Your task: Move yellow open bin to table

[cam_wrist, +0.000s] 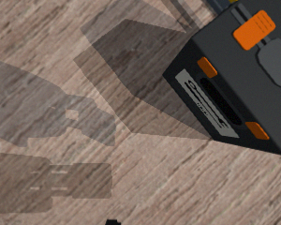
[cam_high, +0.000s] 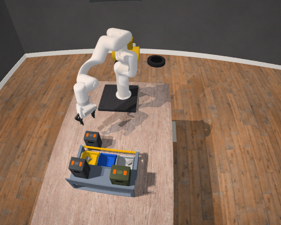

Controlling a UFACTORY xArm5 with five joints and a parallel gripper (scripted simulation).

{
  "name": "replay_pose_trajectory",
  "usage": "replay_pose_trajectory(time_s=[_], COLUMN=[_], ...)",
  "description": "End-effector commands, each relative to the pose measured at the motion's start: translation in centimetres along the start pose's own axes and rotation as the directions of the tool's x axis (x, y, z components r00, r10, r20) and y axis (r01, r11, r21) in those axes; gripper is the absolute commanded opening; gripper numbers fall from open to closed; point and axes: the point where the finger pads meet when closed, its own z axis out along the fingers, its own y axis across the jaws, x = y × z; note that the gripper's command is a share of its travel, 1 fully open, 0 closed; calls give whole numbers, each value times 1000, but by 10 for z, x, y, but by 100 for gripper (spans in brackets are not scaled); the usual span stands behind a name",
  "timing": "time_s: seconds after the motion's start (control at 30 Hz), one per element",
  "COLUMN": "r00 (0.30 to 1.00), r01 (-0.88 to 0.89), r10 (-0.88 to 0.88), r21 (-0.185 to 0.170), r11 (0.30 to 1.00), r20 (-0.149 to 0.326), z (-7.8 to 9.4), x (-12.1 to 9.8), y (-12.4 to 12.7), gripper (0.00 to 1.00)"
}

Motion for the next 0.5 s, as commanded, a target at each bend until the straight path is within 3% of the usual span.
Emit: replay_pose_trajectory(time_s=[0.0, 0.47], r00=[999, 984], r01=[53, 180], r10=[-53, -180], r21=[1, 12], r11=[999, 984], r20=[0, -1], z=[-1, -1], x=[13, 43], y=[8, 23], gripper=[100, 100])
